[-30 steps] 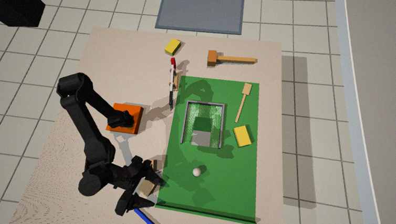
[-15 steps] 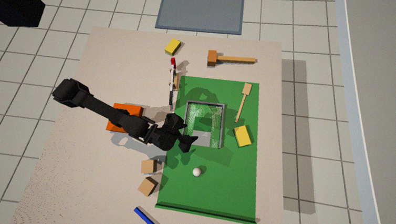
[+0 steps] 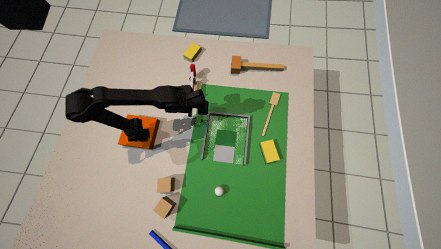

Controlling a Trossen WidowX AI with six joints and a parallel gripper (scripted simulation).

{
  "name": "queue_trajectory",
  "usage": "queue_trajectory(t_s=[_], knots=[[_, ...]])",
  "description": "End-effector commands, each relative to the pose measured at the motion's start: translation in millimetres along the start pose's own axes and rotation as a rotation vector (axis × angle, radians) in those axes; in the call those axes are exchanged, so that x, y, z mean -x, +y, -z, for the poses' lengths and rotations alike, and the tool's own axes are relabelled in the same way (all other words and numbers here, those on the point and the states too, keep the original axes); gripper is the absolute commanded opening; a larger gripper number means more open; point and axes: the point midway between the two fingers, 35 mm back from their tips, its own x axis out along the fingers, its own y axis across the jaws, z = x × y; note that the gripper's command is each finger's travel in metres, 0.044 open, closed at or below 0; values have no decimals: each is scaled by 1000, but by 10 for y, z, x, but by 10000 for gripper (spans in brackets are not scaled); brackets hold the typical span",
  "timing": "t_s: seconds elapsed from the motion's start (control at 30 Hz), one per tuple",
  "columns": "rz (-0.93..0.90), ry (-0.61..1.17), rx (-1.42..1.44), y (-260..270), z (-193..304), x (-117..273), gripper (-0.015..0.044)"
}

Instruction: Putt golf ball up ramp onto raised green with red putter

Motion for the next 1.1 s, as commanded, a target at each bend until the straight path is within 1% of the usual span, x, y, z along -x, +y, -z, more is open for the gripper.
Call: queue_trajectory(t_s=[0.0, 0.13, 0.33, 0.47, 0.63, 1.07], knots=[[-81, 54, 77, 197, -111, -24, 440], [-81, 54, 77, 172, -89, -32, 440], [-81, 54, 77, 183, -22, -232, 440], [-81, 54, 77, 181, -12, -253, 440], [-81, 55, 77, 193, 53, -449, 440], [-81, 55, 77, 198, 88, -557, 440]])
